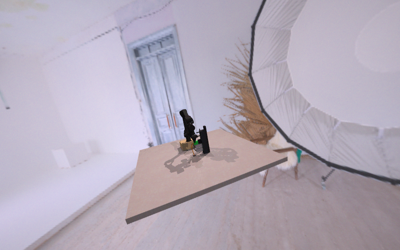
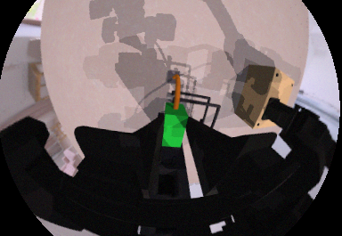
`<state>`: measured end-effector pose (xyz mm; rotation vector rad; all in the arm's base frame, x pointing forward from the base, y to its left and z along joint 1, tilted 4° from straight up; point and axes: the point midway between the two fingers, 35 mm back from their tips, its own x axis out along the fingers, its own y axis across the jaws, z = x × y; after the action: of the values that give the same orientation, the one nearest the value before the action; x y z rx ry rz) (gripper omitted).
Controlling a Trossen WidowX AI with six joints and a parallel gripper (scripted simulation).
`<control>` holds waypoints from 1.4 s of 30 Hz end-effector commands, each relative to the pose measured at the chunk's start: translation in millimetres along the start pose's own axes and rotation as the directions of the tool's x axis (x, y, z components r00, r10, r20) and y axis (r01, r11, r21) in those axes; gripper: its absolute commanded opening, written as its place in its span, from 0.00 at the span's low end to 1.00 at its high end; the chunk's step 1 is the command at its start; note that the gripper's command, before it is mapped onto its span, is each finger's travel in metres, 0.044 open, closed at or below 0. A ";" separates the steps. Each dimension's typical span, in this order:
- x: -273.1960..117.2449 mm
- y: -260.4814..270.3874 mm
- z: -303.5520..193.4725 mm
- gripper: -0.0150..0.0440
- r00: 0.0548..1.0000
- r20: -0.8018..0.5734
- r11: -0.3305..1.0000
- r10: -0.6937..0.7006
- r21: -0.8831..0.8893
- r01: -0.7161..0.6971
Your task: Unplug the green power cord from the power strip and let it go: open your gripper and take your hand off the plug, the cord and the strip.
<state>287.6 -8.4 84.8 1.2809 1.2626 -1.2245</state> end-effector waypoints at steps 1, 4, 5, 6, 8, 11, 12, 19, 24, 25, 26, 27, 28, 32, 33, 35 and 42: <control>-1.7 -2.5 38.0 0.25 0.996 0.091 0.999 -0.007 0.051 0.002; -1.8 -3.4 42.8 0.25 0.996 0.091 0.999 -0.008 0.052 0.003; -1.8 -3.8 44.3 0.25 0.996 0.091 0.999 -0.008 0.052 0.003; -1.8 -4.2 45.9 0.25 0.996 0.091 0.999 -0.008 0.052 0.003; -1.9 -4.5 45.1 0.30 0.996 0.091 0.999 -0.009 0.053 0.005; -1.9 -4.5 42.7 0.43 0.996 0.090 0.999 -0.011 0.053 0.006; -1.9 -4.5 42.7 0.48 0.996 0.090 0.999 -0.011 0.053 0.006; -1.9 -4.5 42.7 0.79 0.996 0.090 0.999 -0.011 0.053 0.006; -8.0 -4.0 62.8 1.00 0.996 0.091 0.999 -0.010 0.053 0.005; -10.6 -4.3 71.2 1.00 0.996 0.092 0.999 -0.010 0.053 0.005; -13.6 -5.0 81.5 1.00 0.996 0.093 0.999 -0.010 0.053 0.005; -16.9 -6.2 92.4 1.00 0.995 0.094 0.999 -0.011 0.053 0.006; -18.9 -7.3 99.4 1.00 0.995 0.095 0.999 -0.011 0.053 0.006; -19.6 -7.6 101.7 1.00 0.995 0.095 0.999 -0.011 0.053 0.006; -19.6 -7.6 101.7 1.00 0.995 0.095 0.999 -0.011 0.053 0.006; -19.6 -7.6 101.7 1.00 0.995 0.095 0.999 -0.011 0.053 0.006; -19.6 -7.6 101.7 1.00 0.995 0.095 0.999 -0.011 0.053 0.006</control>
<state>276.9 -110.4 99.7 1.2485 1.1634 -1.3119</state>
